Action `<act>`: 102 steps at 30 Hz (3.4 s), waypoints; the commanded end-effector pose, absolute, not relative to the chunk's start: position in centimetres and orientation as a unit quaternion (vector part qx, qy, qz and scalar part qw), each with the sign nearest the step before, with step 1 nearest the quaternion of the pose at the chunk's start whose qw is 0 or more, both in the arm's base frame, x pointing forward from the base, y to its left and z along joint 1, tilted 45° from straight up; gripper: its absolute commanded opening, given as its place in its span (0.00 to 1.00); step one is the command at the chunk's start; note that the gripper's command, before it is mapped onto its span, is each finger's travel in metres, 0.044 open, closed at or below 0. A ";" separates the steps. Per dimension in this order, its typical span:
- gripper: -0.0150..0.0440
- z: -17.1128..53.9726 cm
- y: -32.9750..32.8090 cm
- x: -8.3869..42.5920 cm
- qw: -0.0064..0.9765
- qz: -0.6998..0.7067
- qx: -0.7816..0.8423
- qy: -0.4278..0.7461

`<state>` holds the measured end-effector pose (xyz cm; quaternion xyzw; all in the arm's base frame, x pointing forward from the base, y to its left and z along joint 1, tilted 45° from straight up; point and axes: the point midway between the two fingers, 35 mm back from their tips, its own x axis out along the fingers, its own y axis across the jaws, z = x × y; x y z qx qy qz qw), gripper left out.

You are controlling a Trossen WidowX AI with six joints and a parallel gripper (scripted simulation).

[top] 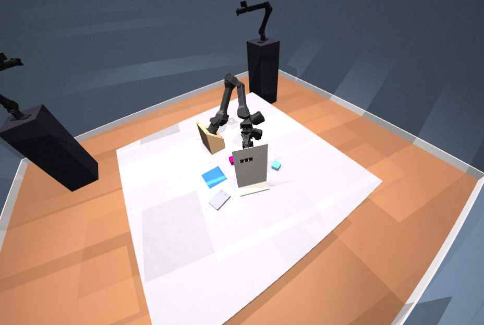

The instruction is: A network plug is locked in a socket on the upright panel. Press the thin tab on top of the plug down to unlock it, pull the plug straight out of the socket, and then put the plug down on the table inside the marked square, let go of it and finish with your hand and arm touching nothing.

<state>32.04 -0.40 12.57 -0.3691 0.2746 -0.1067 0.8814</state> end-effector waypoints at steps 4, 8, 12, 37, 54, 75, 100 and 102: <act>0.52 12.3 -0.5 33.0 0.881 -0.103 -0.370 0.275; 0.52 12.2 -0.6 33.4 0.881 -0.103 -0.370 0.275; 0.52 12.1 -0.7 33.9 0.882 -0.104 -0.369 0.275; 0.52 11.3 -1.4 36.7 0.882 -0.104 -0.369 0.275; 0.36 10.9 -1.7 37.9 0.881 -0.104 -0.371 0.274; 0.25 11.0 -1.7 37.6 0.881 -0.104 -0.371 0.274; 0.25 11.3 -1.4 36.4 0.881 -0.104 -0.371 0.274; 0.25 11.3 -1.4 36.3 0.881 -0.104 -0.371 0.274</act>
